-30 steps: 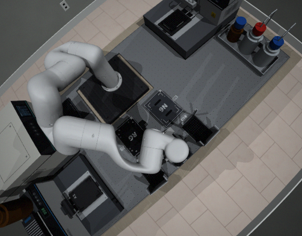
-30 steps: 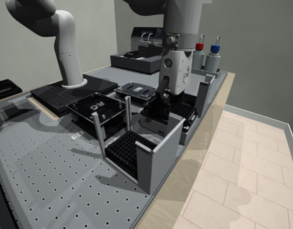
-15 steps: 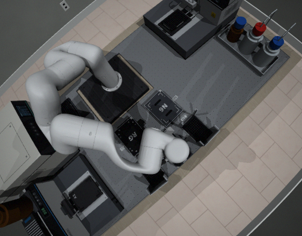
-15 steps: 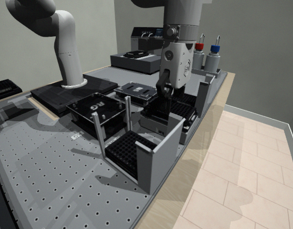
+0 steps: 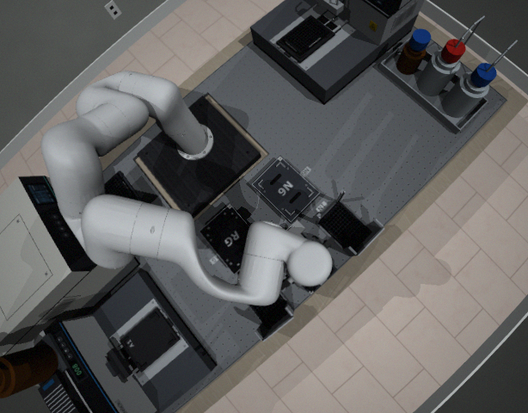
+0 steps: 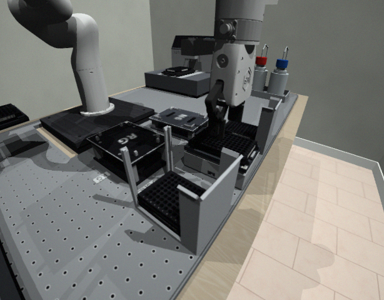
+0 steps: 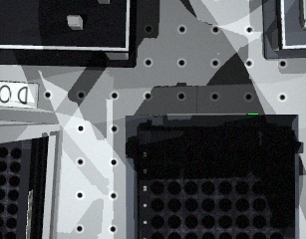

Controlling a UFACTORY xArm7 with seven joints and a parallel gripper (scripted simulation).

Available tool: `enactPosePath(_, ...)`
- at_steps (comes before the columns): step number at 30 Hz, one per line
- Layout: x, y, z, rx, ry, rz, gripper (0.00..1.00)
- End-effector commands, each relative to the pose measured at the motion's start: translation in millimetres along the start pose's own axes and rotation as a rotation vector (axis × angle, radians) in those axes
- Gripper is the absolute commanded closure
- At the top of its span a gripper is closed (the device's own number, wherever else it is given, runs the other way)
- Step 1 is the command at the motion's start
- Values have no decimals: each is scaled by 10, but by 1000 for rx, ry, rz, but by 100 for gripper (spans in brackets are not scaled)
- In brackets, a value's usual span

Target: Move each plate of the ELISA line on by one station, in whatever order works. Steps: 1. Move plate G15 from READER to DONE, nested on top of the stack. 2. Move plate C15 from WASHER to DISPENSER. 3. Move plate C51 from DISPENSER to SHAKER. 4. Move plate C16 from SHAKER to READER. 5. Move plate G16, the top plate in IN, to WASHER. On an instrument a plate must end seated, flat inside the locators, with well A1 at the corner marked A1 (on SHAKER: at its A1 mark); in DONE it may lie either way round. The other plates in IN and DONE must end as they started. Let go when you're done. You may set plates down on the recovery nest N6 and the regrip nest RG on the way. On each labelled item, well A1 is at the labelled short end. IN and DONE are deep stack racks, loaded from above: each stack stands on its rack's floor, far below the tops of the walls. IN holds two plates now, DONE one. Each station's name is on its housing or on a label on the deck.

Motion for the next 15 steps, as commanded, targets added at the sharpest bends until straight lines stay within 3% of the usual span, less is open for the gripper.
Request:
enactPosePath(1, 6, -77, -8, -5, 0, -1, 0)
enactPosePath(15, 6, -237, -7, -5, 0, -1, 0)
Point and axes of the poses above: the point where the finger pads meet when closed, its own y axis out along the fingers, its own x axis across the jaws, z = x × y, the point moved 10 cm from there along -y, back along the fingers, and after that the axes turned 11 degrees about y, right-handed, at the moved point
